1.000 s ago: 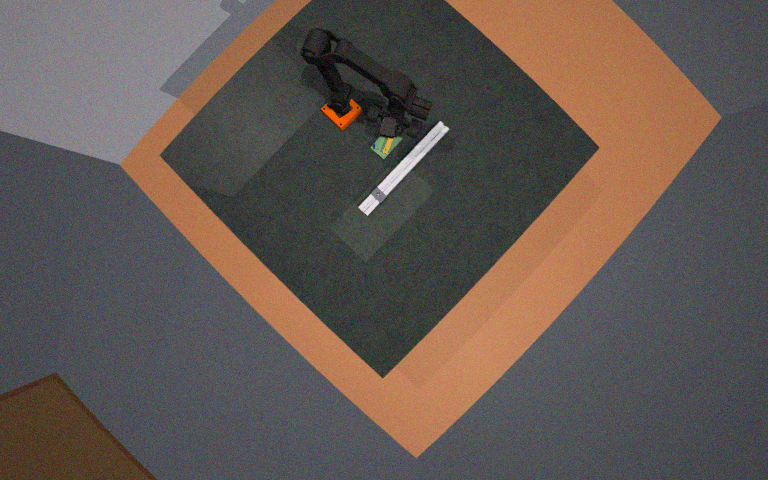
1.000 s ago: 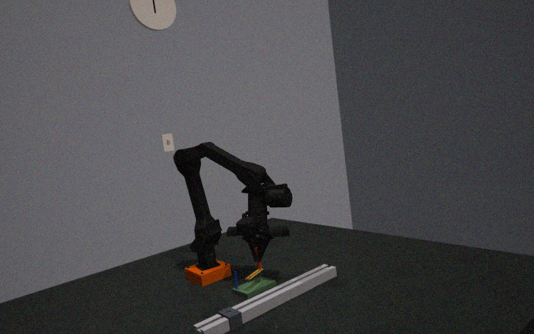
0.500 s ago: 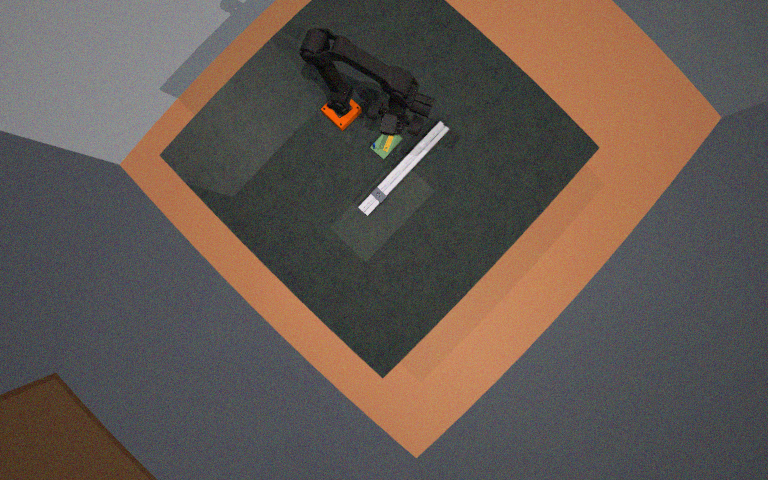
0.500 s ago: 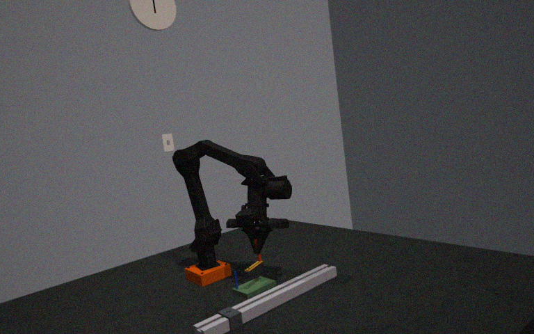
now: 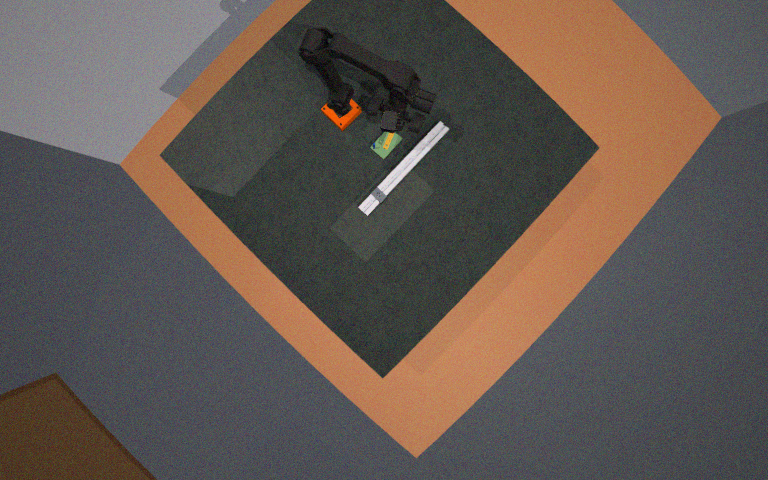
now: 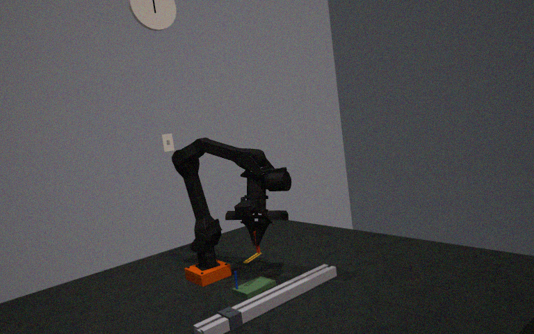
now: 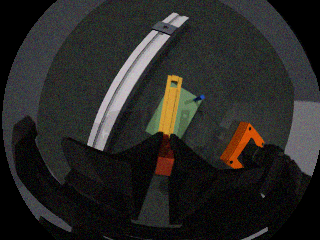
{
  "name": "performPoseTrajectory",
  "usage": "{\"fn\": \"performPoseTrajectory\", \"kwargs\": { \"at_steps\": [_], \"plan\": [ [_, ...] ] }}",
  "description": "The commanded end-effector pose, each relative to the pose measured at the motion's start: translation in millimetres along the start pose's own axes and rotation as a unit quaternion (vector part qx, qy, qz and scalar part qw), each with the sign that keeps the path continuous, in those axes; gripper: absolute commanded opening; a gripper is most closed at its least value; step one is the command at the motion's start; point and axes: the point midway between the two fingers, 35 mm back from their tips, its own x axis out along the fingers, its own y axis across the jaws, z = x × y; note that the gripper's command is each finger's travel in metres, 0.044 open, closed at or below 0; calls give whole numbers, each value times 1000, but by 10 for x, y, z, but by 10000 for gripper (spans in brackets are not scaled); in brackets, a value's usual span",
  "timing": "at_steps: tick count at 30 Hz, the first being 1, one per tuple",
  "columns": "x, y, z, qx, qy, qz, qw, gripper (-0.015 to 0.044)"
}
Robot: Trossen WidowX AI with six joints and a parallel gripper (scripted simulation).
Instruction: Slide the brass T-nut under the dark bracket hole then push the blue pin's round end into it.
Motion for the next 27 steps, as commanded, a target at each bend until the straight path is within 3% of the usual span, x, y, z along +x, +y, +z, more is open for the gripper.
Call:
{"fn": "performPoseTrajectory", "kwargs": {
  "at_steps": [1, 27],
  "plan": [
    [-60, 0, 17, 3, -3, 1, 1000, -150],
    [-106, 366, 94, 52, -1, -10, 999, -150]
  ]
}}
